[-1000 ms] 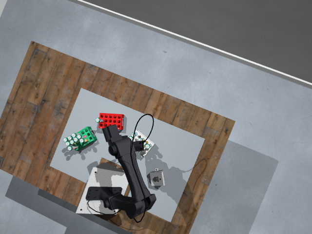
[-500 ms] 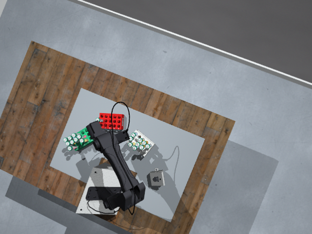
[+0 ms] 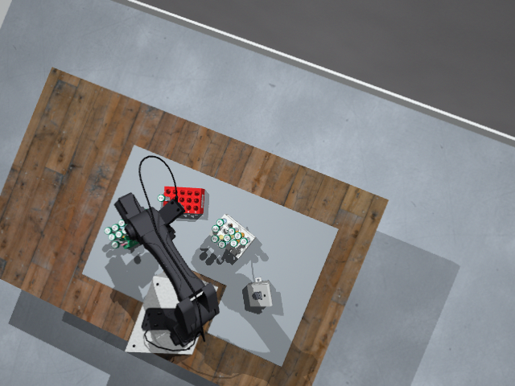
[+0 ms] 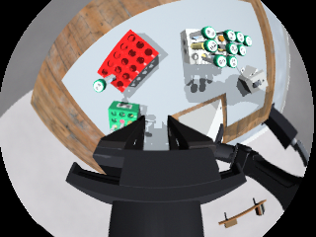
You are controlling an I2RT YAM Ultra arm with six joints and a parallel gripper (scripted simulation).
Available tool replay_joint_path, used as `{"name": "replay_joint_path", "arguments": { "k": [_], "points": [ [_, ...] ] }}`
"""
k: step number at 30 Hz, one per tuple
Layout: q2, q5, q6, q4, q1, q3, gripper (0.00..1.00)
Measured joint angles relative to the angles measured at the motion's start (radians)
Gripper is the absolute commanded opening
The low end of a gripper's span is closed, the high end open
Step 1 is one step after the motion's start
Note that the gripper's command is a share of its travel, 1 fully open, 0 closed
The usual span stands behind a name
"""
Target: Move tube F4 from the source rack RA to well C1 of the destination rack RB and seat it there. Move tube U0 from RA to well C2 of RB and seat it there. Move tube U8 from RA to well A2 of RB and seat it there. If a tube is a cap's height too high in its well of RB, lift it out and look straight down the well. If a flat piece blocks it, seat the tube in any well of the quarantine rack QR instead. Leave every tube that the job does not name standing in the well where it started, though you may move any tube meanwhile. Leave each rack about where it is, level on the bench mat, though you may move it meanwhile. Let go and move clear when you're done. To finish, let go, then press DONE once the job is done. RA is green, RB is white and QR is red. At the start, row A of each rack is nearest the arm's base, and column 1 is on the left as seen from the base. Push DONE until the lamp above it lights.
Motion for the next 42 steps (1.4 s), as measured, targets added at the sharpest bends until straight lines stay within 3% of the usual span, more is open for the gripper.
{"name": "replay_joint_path", "arguments": {
  "k": [3,9,23,29,42],
  "points": [
    [-0.002,-0.002,-0.006,-0.005,0.001,0.01,0.3],
    [0.063,-0.002,-0.014,-0.022,0.002,0.108,0.3],
    [0.38,0.0,-0.031,-0.085,-0.008,0.555,0.3],
    [0.411,0.0,-0.044,-0.108,-0.016,0.61,0.3],
    [0.411,0.0,-0.048,-0.121,-0.02,0.611,0.3]
  ]
}}
